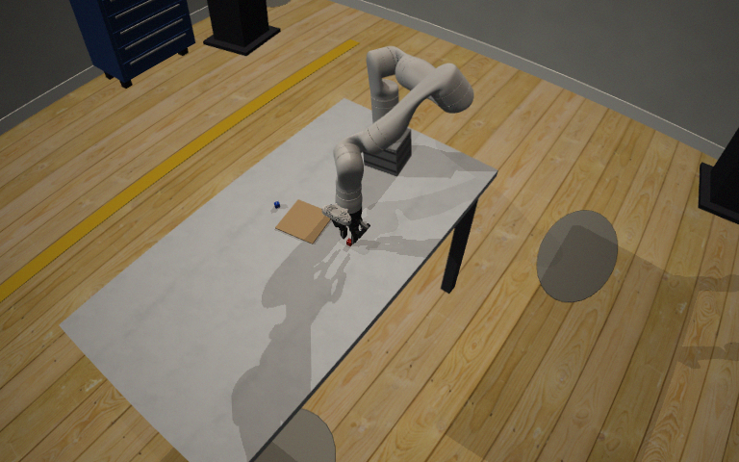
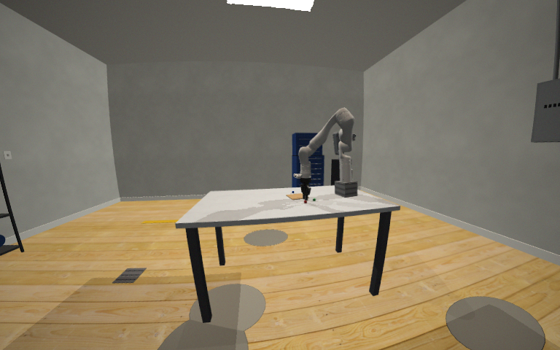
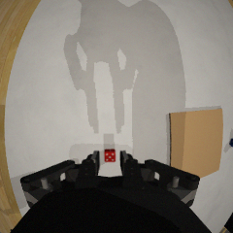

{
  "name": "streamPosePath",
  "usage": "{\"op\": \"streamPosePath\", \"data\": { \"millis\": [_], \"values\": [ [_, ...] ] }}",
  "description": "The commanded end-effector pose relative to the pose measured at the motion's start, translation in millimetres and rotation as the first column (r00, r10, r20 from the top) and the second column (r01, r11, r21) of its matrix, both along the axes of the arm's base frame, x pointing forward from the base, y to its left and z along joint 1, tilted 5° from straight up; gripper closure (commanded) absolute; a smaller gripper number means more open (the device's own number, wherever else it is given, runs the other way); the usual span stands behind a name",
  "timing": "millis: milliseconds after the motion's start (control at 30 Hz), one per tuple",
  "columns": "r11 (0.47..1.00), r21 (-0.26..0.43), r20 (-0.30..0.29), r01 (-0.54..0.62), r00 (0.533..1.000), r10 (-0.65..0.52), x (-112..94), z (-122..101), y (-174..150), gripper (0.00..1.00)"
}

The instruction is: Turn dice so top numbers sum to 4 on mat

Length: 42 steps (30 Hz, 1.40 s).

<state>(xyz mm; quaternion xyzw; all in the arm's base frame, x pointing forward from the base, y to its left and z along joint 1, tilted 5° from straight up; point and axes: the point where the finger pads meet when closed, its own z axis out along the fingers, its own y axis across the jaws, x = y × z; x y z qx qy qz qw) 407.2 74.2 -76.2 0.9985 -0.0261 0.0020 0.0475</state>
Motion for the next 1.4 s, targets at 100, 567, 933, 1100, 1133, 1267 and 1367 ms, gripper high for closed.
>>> {"op": "streamPosePath", "data": {
  "millis": [100, 567, 933, 1100, 1133, 1267, 1367],
  "values": [
    [1.0, 0.001, 0.001, 0.0, 1.0, 0.0, 0.5, 0.6, 0.2, 0.69],
    [1.0, 0.001, 0.001, 0.0, 1.0, 0.0, 0.5, 0.6, 0.2, 0.69],
    [1.0, 0.001, 0.001, 0.0, 1.0, 0.0, 0.5, -3.5, -0.1, 0.69],
    [1.0, 0.001, 0.001, 0.0, 1.0, 0.0, 0.6, -9.2, -0.7, 0.69],
    [1.0, 0.001, 0.001, 0.0, 1.0, 0.0, 0.6, -10.4, -0.8, 0.69],
    [1.0, 0.001, 0.001, 0.0, 1.0, 0.0, 0.6, -12.8, -1.0, 0.69],
    [1.0, 0.001, 0.001, 0.0, 1.0, 0.0, 0.6, -15.9, -1.3, 0.69]
  ]
}}
